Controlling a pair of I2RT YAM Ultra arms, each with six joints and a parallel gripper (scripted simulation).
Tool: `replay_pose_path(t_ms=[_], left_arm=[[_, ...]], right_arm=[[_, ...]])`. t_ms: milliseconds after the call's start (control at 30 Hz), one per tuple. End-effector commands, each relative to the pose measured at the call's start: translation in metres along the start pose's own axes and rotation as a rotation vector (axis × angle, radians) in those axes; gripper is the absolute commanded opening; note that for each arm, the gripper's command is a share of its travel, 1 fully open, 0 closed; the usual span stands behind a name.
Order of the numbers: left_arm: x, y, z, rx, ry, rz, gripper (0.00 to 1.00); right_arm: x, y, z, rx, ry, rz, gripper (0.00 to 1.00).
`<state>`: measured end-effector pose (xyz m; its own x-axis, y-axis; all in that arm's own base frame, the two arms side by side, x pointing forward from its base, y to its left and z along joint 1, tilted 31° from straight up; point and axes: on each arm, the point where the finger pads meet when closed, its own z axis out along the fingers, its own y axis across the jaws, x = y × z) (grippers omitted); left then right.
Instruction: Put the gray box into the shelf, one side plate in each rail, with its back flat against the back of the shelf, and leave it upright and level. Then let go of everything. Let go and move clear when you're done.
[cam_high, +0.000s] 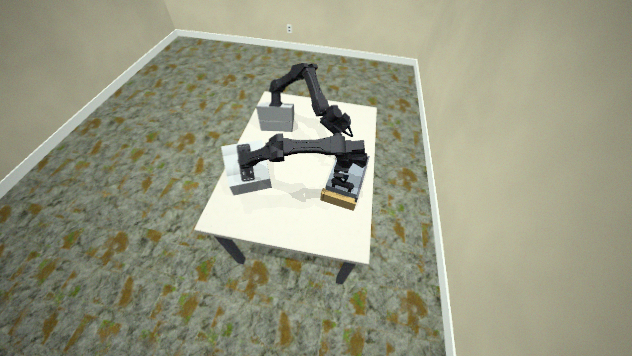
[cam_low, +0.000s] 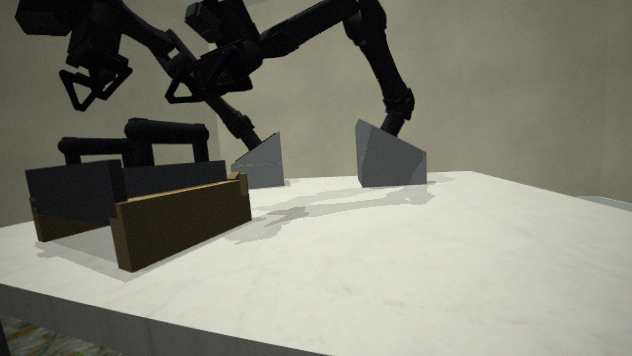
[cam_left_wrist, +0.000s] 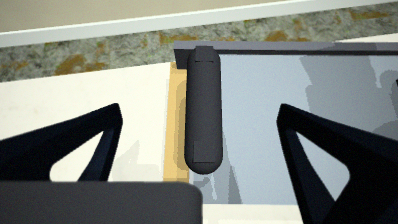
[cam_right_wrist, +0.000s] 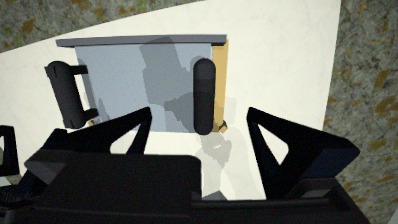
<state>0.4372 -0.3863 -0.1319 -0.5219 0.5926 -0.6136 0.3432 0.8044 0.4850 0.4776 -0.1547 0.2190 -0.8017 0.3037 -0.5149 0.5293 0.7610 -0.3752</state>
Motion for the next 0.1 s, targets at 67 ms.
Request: replay_pose_path(t_ms=[67], left_arm=[[-0.034,-0.0071,-0.0267,0.02,-0.084,-0.022,1.0]], right_arm=[[-0.0175,-0.0039,-0.0377,-0.023,-0.082,0.03,1.0]])
